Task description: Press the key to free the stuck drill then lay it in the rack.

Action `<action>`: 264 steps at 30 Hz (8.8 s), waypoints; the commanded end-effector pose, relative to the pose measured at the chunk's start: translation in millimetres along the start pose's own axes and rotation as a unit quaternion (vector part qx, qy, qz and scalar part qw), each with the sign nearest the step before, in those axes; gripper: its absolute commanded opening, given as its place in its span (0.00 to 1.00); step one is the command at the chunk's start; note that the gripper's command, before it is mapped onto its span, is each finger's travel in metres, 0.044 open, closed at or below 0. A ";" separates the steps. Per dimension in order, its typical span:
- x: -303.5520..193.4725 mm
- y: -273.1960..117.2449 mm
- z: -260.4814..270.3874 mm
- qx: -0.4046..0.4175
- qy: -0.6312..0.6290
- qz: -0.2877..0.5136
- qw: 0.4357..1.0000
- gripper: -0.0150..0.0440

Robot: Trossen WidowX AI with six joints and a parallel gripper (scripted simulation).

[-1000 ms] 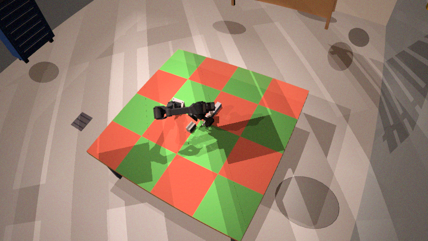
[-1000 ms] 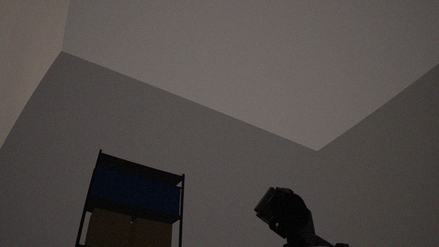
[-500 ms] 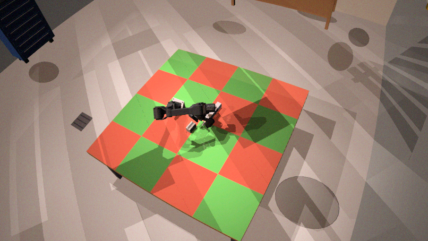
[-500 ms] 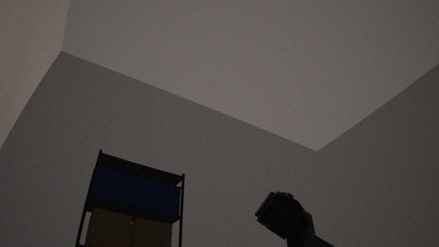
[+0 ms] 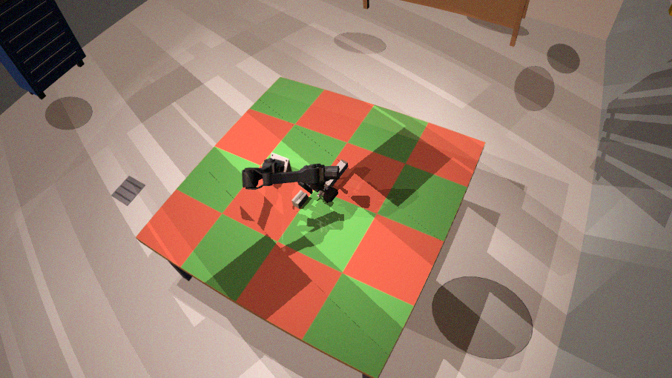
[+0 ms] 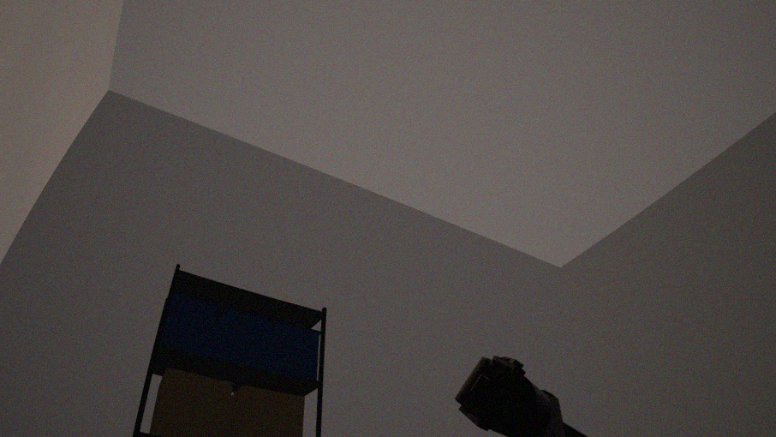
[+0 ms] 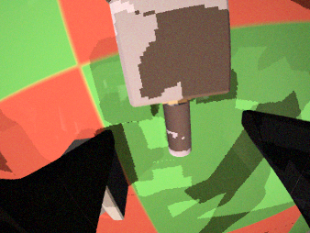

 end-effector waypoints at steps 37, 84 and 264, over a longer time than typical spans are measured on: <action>-0.2 15.2 1.9 0.001 -0.006 0.005 1.000 0.25; -33.8 17.4 -5.3 0.003 -0.007 0.007 1.000 0.88; -83.5 5.4 -9.4 0.001 -0.007 0.007 1.000 0.25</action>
Point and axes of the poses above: the point midway between the two fingers, 35 mm back from their tips, its own y axis out along the fingers, its own z axis across the jaws, x = y × z, the point moved 7 cm from there along -y, back along the fingers, and after that the axes turned 11 degrees about y, right-handed, at the moved point
